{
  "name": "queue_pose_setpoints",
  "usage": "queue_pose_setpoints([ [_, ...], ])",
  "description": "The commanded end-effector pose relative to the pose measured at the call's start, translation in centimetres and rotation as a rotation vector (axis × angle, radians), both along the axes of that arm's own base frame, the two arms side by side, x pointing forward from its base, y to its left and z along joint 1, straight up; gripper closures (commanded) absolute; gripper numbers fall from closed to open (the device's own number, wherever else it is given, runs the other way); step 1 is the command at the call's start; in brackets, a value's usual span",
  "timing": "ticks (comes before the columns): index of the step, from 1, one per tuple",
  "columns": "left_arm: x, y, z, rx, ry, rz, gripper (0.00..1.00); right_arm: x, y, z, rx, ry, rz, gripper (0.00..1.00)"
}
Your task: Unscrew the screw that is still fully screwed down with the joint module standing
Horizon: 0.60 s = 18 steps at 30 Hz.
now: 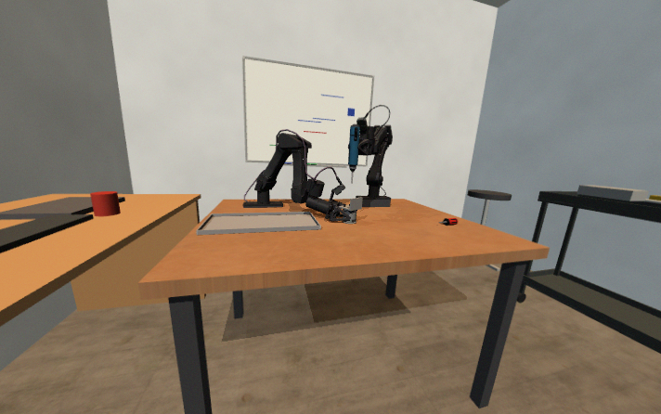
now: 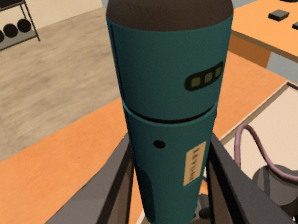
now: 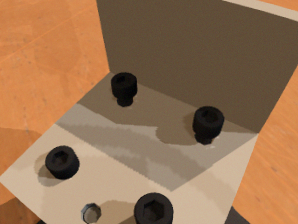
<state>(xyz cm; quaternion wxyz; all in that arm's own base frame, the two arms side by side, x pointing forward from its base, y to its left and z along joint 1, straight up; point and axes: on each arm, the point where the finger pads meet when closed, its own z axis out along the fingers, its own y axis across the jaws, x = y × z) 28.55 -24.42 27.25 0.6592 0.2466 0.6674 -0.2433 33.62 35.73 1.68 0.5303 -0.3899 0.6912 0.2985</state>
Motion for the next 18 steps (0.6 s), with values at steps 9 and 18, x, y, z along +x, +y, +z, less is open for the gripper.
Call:
queue_pose_setpoints([
  [9,0.37,-0.13,5.49,-0.115,-0.132,-0.001,0.58,-0.82,-0.25,-1.48,-0.026,0.042,0.008,0.41],
  [18,0.05,0.14,6.03,-0.127,-0.145,-0.001,0.58,-0.82,-0.25,-1.48,-0.026,0.042,0.008,0.41],
])
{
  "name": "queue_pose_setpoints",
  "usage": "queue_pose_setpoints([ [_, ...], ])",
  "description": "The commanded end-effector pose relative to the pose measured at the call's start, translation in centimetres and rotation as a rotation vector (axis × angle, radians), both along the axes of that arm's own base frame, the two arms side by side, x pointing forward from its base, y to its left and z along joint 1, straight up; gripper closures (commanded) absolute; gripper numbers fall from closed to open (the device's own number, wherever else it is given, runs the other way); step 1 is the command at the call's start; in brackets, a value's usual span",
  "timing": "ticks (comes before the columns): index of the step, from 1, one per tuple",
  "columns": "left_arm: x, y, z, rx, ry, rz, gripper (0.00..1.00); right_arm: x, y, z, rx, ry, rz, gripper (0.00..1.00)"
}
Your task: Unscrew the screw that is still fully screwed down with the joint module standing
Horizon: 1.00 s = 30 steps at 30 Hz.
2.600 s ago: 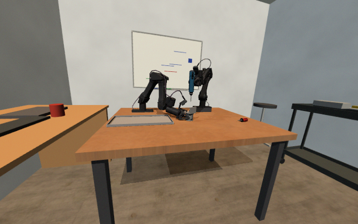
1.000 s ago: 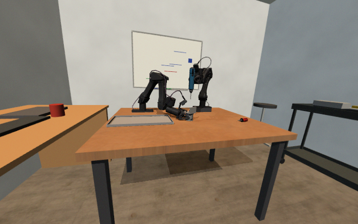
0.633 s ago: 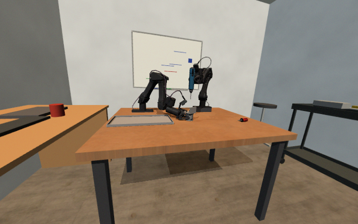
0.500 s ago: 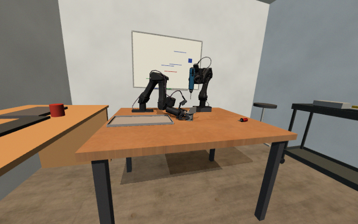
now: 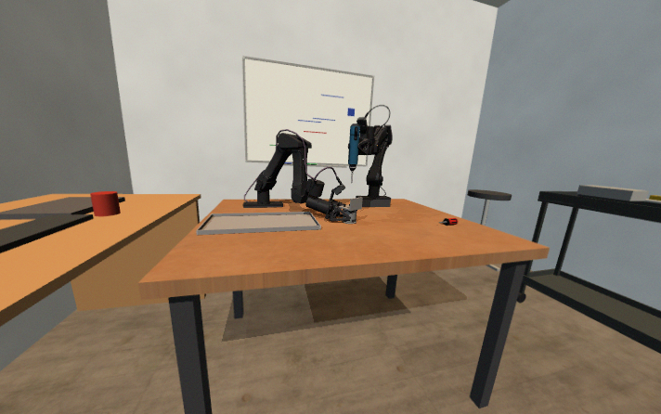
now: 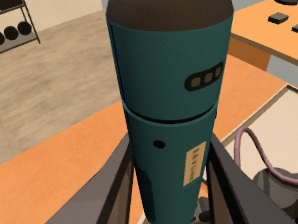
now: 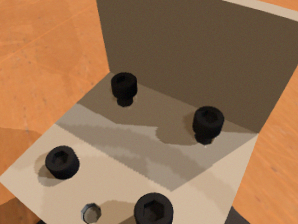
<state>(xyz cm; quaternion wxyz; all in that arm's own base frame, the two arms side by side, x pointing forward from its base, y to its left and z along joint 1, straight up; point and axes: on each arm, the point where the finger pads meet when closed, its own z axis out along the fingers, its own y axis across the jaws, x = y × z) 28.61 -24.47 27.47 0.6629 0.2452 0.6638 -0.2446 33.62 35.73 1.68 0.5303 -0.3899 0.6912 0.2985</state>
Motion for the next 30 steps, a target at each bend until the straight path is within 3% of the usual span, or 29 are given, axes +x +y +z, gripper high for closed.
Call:
queue_pose_setpoints([
  [1,0.0,0.2,5.8,-0.121,-0.137,-0.001,0.58,-0.8,-0.3,-1.5,-0.026,0.042,0.008,0.41],
  [19,-0.4,0.5,5.9,-0.130,-0.147,-0.002,0.58,-0.8,-0.3,-1.5,-0.026,0.042,0.008,0.41],
  [23,-0.5,0.6,4.2,-0.108,-0.122,-0.002,0.58,-0.8,-0.3,-1.5,-0.026,0.042,0.008,0.41],
  [30,-0.5,0.5,5.6,-0.127,-0.143,-0.002,0.58,-0.8,-0.3,-1.5,-0.026,0.042,0.008,0.41],
])
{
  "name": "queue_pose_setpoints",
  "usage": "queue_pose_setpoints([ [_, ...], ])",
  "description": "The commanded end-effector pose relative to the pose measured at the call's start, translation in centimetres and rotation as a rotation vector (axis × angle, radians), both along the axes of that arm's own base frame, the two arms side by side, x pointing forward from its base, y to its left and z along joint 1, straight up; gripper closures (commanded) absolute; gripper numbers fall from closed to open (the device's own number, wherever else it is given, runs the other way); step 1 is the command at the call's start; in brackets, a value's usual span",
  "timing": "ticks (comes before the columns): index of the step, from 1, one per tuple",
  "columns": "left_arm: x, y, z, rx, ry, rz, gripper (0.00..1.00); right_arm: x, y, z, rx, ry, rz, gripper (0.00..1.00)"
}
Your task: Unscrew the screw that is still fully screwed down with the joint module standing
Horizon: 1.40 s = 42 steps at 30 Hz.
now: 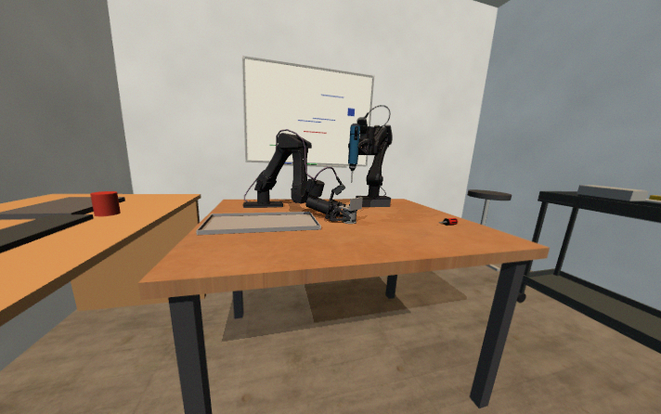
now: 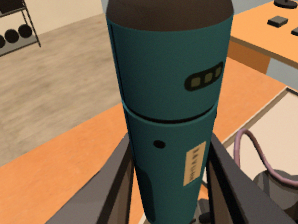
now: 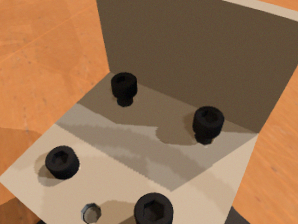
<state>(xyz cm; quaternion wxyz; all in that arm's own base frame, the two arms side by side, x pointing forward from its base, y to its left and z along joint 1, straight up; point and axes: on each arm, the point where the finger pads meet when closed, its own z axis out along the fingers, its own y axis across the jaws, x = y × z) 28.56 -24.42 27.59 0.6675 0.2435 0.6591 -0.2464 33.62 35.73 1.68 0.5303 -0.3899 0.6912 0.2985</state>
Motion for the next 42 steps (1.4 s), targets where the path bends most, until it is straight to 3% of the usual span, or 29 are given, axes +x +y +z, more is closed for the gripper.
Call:
queue_pose_setpoints([
  [1,-0.4,0.5,5.5,-0.118,-0.132,-0.002,0.58,-0.8,-0.3,-1.5,-0.026,0.042,0.008,0.41],
  [14,-0.6,0.6,3.7,-0.095,-0.105,-0.002,0.58,-0.8,-0.3,-1.5,-0.026,0.042,0.008,0.41],
  [16,-0.5,0.5,5.0,-0.113,-0.125,-0.003,0.58,-0.8,-0.3,-1.5,-0.026,0.042,0.008,0.41],
  [30,-0.6,0.6,3.5,-0.091,-0.099,-0.003,0.58,-0.8,-0.3,-1.5,-0.026,0.042,0.008,0.41],
  [33,-0.6,0.5,4.7,-0.109,-0.120,-0.003,0.58,-0.8,-0.3,-1.5,-0.026,0.042,0.008,0.41],
  [42,-0.6,0.6,4.4,-0.104,-0.113,-0.004,0.58,-0.8,-0.3,-1.5,-0.026,0.042,0.008,0.41],
])
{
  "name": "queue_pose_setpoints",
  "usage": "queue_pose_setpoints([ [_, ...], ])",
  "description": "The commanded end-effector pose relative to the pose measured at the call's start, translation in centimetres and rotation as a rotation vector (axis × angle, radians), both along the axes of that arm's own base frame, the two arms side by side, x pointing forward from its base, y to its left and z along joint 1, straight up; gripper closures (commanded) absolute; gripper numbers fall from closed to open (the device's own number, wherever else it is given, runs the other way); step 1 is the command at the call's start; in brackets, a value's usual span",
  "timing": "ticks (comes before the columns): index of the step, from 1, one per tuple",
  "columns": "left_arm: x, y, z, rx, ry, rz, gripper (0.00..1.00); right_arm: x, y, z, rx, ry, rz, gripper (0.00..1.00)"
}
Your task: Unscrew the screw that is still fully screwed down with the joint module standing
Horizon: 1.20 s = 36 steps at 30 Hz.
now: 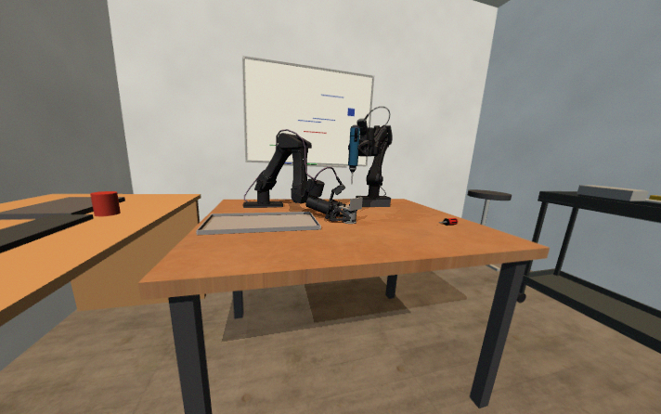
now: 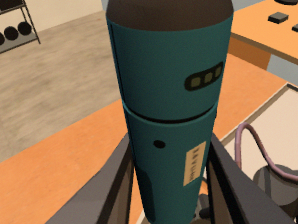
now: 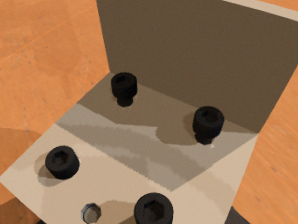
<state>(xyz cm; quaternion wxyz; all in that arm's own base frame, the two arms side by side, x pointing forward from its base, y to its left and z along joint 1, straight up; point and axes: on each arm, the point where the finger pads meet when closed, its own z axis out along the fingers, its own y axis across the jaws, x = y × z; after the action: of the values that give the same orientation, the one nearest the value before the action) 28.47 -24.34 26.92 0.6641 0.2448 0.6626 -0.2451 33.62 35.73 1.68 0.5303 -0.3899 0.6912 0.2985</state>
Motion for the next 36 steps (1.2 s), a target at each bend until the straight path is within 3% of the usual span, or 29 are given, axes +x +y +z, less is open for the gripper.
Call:
queue_pose_setpoints([
  [1,-0.5,0.5,4.9,-0.108,-0.118,-0.004,0.58,-0.8,-0.3,-1.5,-0.026,0.042,0.008,0.41],
  [18,-0.6,0.5,3.9,-0.095,-0.101,-0.004,0.58,-0.8,-0.3,-1.5,-0.026,0.042,0.008,0.41],
  [28,-0.5,0.5,5.1,-0.111,-0.120,-0.004,0.58,-0.8,-0.3,-1.5,-0.026,0.042,0.008,0.41],
  [31,-0.5,0.4,2.3,-0.080,-0.079,-0.004,0.58,-0.8,-0.3,-1.5,-0.026,0.042,0.008,0.41],
  [36,-0.5,0.4,2.1,-0.086,-0.087,-0.004,0.58,-0.8,-0.3,-1.5,-0.026,0.042,0.008,0.41],
])
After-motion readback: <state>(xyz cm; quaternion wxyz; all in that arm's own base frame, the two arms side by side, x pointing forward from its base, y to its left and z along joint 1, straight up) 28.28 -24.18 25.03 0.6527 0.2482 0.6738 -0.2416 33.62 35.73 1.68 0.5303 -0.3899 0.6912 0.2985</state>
